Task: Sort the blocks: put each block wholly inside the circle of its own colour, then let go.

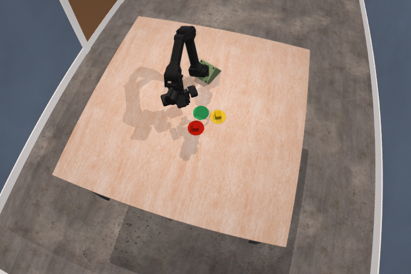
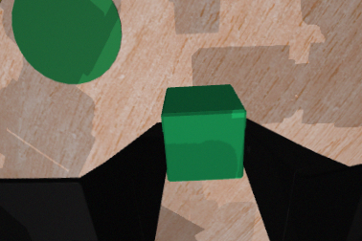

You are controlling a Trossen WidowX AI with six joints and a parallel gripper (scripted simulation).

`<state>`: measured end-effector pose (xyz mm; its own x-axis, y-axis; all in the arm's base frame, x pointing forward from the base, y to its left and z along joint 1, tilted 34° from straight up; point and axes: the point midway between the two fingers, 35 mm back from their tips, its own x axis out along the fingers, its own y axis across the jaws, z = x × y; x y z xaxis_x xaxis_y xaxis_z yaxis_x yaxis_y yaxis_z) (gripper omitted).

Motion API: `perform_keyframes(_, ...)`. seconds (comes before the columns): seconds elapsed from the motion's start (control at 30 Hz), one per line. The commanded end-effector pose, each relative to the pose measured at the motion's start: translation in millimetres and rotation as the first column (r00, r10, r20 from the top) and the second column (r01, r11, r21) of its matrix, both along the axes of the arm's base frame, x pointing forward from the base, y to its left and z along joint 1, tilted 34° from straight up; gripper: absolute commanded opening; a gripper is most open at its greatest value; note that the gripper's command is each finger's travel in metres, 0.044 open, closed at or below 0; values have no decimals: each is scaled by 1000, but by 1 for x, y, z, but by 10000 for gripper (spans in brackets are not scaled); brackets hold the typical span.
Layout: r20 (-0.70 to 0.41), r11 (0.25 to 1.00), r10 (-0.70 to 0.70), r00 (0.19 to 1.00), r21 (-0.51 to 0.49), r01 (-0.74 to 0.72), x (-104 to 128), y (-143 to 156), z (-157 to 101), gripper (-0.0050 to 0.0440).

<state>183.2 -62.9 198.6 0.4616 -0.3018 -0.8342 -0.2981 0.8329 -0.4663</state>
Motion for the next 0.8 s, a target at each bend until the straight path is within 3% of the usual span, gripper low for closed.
perform_keyframes(0.0,41,1000,-2,999,-7,2,-8,4,21,105)
perform_keyframes(0.33,50,1000,-3,999,-8,3,-21,8,36,105)
perform_keyframes(0.77,0,1000,-8,1000,13,8,-7,25,11,105)
